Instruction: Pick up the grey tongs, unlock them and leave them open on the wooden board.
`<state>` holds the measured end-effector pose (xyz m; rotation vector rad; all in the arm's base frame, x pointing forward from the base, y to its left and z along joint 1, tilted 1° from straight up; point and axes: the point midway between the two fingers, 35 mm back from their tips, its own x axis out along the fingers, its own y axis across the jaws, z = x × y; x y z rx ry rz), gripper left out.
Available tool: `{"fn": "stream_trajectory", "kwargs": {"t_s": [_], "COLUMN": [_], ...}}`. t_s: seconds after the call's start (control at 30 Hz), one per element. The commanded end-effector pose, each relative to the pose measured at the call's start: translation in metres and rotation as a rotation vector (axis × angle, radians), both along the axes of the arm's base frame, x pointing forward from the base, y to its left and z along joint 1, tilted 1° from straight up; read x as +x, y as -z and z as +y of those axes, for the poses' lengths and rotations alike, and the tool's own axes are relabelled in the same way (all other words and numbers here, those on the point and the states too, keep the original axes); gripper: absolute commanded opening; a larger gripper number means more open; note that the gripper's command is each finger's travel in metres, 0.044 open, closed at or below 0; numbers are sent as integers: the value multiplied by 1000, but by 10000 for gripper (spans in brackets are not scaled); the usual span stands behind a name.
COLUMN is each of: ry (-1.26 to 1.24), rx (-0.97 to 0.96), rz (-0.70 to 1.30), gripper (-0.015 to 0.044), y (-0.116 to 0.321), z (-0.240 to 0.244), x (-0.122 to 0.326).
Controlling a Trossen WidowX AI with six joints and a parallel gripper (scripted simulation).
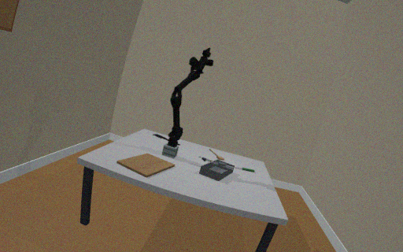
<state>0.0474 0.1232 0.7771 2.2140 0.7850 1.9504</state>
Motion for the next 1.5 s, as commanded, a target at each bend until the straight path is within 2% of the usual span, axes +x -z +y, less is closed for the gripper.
{"fn": "stream_trajectory", "kwargs": {"t_s": [0.0, 0.13, 0.17, 0.93, 1.27, 1.47], "ry": [5, 46, 57, 370, 664, 883], "rx": [-2, -17, -21, -239, -470, -763], "rz": [1, 7, 8, 44, 111, 116], "gripper": [374, 269, 260, 260, 260, 260], "y": [0, 4, 4, 47, 99, 165], "z": [1, 6, 8, 57, 74, 82], "x": [1, 10, 12, 92, 181, 258]}}
